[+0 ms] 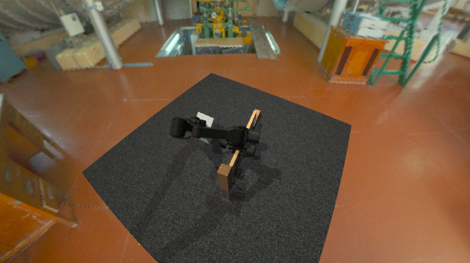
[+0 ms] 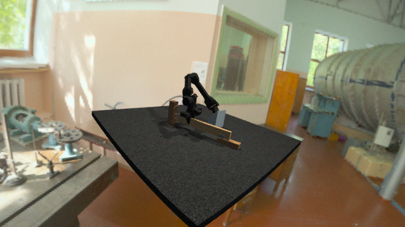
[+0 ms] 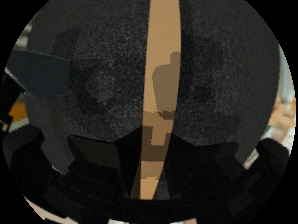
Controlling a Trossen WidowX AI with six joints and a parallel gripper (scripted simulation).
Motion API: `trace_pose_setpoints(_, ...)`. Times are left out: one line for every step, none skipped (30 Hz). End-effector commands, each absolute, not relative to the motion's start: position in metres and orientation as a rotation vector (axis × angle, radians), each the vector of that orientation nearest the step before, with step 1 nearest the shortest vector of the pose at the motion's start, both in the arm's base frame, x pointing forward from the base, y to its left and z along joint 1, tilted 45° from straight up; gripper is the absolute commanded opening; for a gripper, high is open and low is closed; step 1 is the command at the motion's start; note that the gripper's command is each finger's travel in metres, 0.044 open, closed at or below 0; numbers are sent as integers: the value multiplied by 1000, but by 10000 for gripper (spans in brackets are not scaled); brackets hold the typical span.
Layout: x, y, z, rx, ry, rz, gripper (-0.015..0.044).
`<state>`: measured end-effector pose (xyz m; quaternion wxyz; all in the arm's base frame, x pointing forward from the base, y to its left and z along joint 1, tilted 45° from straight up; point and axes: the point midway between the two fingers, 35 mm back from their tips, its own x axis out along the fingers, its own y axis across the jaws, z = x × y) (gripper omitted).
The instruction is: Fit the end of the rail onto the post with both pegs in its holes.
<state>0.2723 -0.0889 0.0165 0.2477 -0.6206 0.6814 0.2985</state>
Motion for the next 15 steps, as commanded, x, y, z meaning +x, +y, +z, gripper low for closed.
trace_pose_setpoints(274,-89,21,-1700,1846,807,0)
trace_pose_setpoints(274,-90,21,-1700,1846,807,0)
trace_pose_setpoints(274,-90,22,-1700,1846,807,0)
trace_pose_setpoints(274,-90,22,-1700,1846,807,0)
trace_pose_setpoints(274,-90,22,-1700,1846,807,0)
trace_pose_setpoints(274,-90,22,-1700,1846,807,0)
trace_pose_setpoints(274,-91,23,-1700,1846,807,0)
trace_pose_setpoints(274,-91,23,-1700,1846,807,0)
trace_pose_setpoints(274,-91,23,-1700,1846,807,0)
trace_pose_setpoints(274,-91,23,-1700,1846,807,0)
trace_pose_setpoints(274,-91,24,-1700,1846,807,0)
trace_pose_setpoints(274,-91,24,-1700,1846,807,0)
trace_pose_setpoints(274,-92,24,-1700,1846,807,0)
trace_pose_setpoints(274,-92,24,-1700,1846,807,0)
trace_pose_setpoints(274,-92,25,-1700,1846,807,0)
